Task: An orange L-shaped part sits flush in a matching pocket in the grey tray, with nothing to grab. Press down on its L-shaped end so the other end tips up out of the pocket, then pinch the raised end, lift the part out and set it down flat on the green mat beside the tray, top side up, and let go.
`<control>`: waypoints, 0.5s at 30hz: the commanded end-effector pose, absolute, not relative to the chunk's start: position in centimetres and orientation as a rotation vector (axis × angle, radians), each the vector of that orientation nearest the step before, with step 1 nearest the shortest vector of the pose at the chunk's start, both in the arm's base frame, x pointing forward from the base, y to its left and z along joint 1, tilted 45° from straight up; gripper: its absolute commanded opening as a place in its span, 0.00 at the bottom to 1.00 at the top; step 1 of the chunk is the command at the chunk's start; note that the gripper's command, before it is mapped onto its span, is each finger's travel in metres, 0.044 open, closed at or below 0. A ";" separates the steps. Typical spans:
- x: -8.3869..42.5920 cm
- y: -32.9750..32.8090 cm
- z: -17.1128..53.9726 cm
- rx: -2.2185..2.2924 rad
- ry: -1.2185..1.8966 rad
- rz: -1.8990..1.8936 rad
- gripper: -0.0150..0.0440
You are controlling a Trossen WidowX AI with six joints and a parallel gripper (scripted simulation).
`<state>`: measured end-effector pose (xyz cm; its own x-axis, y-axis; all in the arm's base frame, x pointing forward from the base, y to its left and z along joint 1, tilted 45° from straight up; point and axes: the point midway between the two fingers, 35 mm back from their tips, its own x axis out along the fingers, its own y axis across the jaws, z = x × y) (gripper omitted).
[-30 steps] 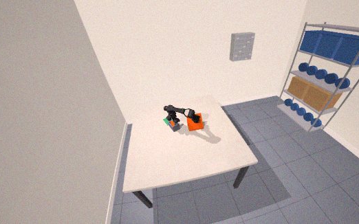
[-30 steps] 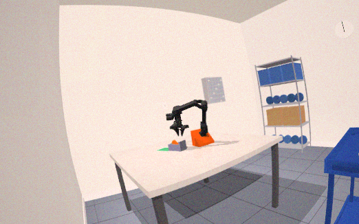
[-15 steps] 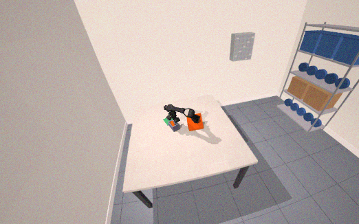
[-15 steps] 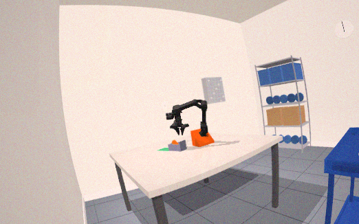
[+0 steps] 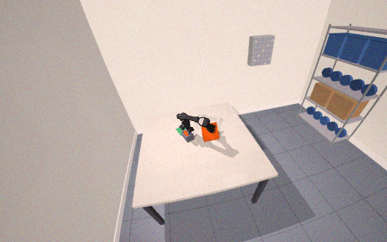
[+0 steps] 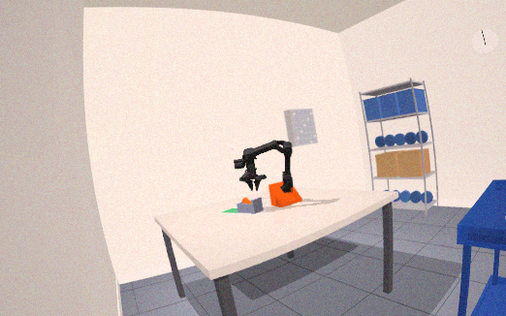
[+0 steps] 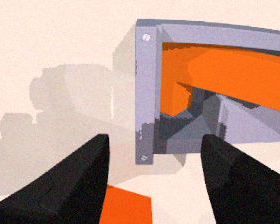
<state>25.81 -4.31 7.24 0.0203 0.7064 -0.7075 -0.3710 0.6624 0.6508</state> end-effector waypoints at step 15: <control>29.2 -8.6 3.7 1.330 1.711 -0.138 0.73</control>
<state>27.54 -6.23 5.79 0.0215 0.7078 -0.7060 0.2886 0.6718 0.6822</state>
